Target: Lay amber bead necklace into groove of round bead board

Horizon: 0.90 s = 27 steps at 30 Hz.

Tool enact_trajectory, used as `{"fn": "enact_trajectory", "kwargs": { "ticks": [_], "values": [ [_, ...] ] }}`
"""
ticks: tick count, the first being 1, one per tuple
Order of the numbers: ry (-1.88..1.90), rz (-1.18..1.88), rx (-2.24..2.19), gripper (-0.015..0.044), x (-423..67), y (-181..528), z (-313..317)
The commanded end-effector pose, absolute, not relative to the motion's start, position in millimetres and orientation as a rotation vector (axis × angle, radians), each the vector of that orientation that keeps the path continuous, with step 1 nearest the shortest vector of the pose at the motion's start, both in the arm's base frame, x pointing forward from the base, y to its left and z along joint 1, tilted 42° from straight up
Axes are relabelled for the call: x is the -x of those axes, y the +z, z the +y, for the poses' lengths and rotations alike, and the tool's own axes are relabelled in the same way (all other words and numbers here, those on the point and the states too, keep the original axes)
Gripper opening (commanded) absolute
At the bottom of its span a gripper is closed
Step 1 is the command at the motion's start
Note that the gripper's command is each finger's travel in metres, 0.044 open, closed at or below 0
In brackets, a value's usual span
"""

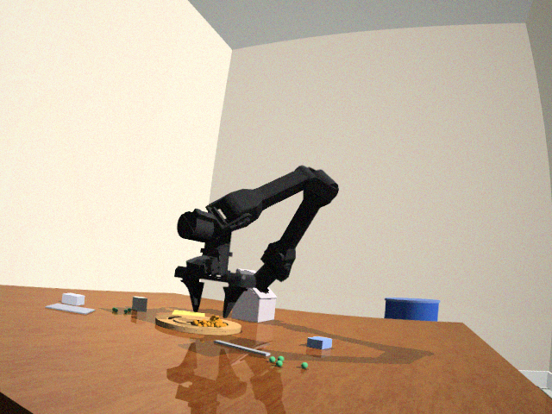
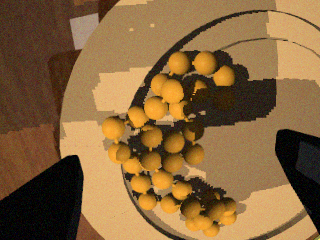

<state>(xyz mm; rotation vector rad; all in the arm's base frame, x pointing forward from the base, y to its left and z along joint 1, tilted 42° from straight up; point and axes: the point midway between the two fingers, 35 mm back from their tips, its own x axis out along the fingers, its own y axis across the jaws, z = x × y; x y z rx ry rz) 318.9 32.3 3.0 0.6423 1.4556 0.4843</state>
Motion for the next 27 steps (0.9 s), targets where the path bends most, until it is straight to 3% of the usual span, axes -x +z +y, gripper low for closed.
{"fn": "enact_trajectory", "kwargs": {
  "ticks": [1, 14, 25, 27],
  "values": [
    [0.488, 1.462, -0.652, 0.0380, -317.6, -2.8, 38.4],
    [0.489, 1.466, -0.656, 0.0380, -317.0, -12.4, 48.0],
    [0.487, 1.464, -0.649, 0.0091, -317.7, -11.2, 46.1],
    [0.487, 1.464, -0.649, 0.0078, -317.7, -11.2, 46.1]
  ]
}}
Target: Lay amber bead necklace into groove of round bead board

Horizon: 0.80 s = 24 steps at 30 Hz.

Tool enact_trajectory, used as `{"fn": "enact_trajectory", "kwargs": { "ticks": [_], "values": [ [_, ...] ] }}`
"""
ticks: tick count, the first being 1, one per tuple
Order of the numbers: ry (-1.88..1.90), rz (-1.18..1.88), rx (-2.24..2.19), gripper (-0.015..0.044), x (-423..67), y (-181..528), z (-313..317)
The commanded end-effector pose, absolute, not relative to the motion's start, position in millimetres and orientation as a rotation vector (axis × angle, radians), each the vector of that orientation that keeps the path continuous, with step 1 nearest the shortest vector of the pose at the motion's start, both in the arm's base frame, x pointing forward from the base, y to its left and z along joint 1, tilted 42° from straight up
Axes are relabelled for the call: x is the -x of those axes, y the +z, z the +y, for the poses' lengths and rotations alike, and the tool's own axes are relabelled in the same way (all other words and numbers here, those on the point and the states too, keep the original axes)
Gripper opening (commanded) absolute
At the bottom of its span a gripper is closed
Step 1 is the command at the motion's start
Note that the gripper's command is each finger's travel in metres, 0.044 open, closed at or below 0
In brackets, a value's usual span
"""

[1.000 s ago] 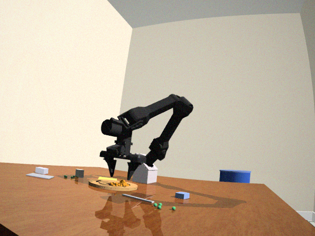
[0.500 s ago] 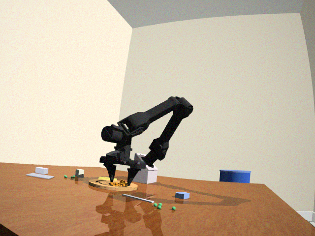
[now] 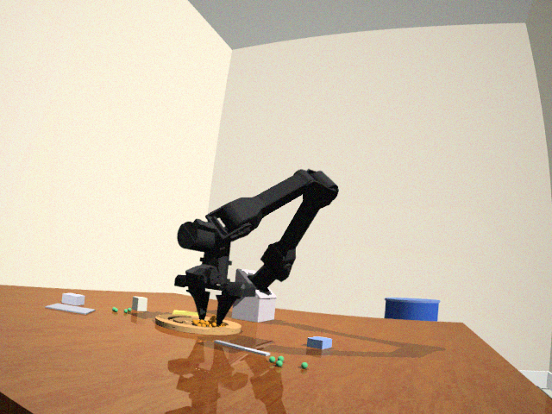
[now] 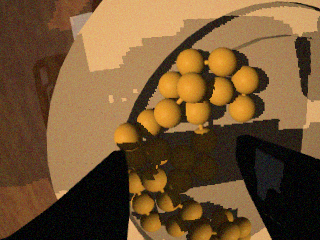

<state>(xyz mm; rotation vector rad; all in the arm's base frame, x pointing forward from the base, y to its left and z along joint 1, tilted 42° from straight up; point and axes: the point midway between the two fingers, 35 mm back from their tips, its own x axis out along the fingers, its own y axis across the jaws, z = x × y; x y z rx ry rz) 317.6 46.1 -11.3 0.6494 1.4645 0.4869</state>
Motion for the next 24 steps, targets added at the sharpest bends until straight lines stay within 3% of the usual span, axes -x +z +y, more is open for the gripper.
{"fn": "enact_trajectory", "kwargs": {
  "ticks": [1, 12, 24],
  "values": [
    [0.487, 1.464, -0.649, 0.0071, -317.7, -11.2, 46.1],
    [0.487, 1.464, -0.649, 0.0000, -317.7, -11.2, 46.1],
    [0.488, 1.465, -0.650, 0.0000, -317.5, -9.9, 45.1]
  ]
}}
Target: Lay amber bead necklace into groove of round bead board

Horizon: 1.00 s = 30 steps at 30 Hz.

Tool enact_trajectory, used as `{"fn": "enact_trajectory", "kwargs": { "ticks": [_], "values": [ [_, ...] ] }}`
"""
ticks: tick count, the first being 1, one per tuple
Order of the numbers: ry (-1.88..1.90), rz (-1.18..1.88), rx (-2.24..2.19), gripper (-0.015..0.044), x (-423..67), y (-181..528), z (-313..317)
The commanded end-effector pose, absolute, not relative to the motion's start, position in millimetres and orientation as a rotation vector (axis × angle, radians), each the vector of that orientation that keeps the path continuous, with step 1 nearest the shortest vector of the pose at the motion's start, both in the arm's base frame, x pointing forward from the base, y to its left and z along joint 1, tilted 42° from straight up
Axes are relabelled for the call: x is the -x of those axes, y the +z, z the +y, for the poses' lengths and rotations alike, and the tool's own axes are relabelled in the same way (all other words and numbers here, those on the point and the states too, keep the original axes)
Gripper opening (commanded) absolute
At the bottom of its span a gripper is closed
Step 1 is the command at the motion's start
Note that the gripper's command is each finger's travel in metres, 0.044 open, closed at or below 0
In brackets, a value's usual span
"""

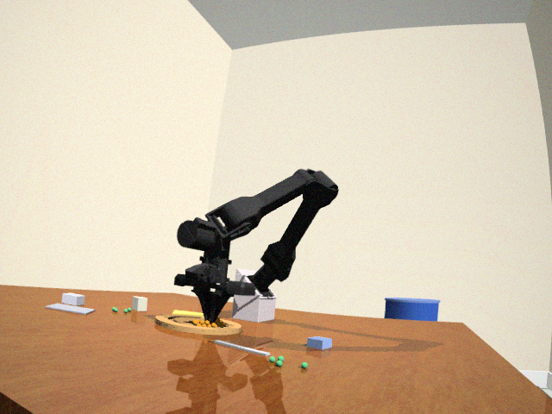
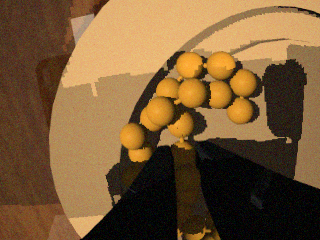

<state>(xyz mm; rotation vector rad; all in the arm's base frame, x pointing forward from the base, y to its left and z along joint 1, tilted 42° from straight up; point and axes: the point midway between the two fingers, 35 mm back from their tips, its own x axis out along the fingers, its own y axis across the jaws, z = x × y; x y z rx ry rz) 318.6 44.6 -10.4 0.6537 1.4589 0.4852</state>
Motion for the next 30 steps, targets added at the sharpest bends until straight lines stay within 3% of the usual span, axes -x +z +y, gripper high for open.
{"fn": "enact_trajectory", "kwargs": {
  "ticks": [1, 30],
  "values": [
    [0.488, 1.465, -0.652, 0.0000, -317.1, -8.2, 43.8],
    [0.488, 1.465, -0.654, 0.0000, -336.1, -35.0, 12.8]
  ]
}}
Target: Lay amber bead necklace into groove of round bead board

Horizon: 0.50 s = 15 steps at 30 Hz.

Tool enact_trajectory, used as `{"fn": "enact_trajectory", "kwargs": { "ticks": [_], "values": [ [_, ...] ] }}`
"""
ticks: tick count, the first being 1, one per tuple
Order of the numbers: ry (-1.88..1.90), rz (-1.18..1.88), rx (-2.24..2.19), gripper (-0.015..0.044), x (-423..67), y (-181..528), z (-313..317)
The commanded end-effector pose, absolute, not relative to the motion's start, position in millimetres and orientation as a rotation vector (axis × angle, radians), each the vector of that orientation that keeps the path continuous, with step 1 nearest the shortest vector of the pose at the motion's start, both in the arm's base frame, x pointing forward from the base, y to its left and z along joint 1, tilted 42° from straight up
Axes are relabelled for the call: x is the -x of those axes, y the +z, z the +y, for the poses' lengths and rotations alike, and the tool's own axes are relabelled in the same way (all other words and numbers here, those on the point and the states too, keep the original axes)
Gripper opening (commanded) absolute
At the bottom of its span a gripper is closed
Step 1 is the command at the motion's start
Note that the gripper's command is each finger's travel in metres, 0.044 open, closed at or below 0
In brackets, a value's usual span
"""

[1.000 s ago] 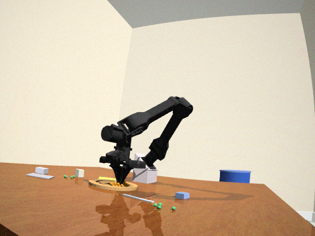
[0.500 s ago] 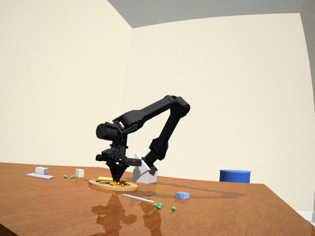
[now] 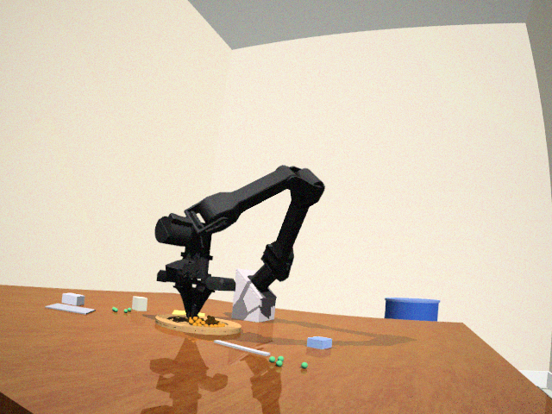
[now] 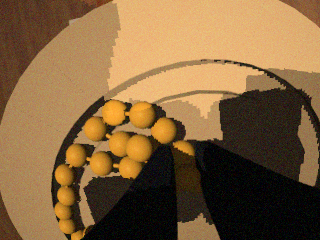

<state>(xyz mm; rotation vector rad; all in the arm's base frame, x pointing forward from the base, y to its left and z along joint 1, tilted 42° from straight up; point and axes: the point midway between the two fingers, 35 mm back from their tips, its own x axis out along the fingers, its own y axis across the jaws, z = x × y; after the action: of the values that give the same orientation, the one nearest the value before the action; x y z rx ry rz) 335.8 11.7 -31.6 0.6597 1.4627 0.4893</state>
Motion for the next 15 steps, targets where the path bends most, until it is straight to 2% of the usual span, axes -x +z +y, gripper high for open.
{"fn": "enact_trajectory", "kwargs": {
  "ticks": [1, 15],
  "values": [
    [0.488, 1.465, -0.654, 0.0000, -336.1, -35.4, 13.2],
    [0.488, 1.464, -0.655, 0.0368, -335.9, -31.8, 10.3]
  ]
}}
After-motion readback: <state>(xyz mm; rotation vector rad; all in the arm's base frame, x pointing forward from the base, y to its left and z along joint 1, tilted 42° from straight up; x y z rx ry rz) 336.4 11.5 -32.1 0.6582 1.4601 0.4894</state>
